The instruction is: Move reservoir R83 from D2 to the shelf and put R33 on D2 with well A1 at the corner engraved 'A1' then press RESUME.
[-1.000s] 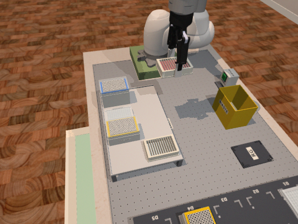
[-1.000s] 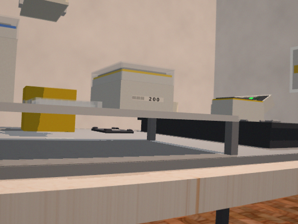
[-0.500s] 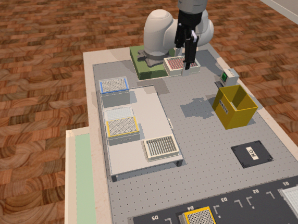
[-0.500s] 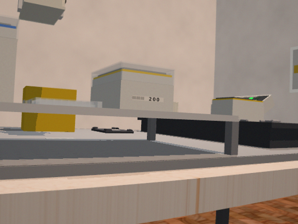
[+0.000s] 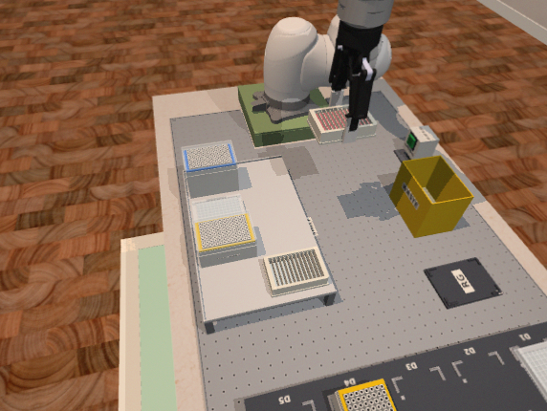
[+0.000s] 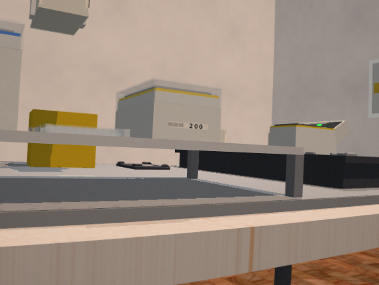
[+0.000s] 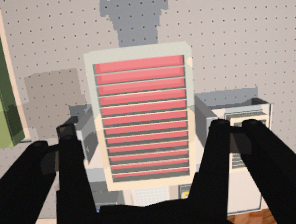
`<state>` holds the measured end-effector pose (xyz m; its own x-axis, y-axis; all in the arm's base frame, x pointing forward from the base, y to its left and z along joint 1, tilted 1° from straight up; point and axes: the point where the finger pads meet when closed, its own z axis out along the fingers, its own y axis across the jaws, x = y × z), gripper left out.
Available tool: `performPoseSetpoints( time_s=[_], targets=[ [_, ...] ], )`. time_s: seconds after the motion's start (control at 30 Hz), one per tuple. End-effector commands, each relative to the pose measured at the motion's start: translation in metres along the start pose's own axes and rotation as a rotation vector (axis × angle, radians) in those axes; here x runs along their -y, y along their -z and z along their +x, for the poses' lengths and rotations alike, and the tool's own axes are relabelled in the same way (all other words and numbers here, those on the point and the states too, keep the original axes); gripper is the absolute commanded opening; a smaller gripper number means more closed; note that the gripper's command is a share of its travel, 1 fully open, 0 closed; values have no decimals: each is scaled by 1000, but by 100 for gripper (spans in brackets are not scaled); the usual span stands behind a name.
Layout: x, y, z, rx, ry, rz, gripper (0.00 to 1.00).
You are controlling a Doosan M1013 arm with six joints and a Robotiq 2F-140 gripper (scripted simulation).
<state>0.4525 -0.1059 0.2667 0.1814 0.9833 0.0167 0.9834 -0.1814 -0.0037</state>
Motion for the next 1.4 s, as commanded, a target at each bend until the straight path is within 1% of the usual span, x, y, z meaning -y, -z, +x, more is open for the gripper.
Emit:
performPoseSetpoints(
  time_s=[0.0, 1.37],
  targets=[
    [-7, 0, 0, 0, 0, 0, 0],
    [-91, 0, 0, 0, 0, 0, 0]
  ],
)
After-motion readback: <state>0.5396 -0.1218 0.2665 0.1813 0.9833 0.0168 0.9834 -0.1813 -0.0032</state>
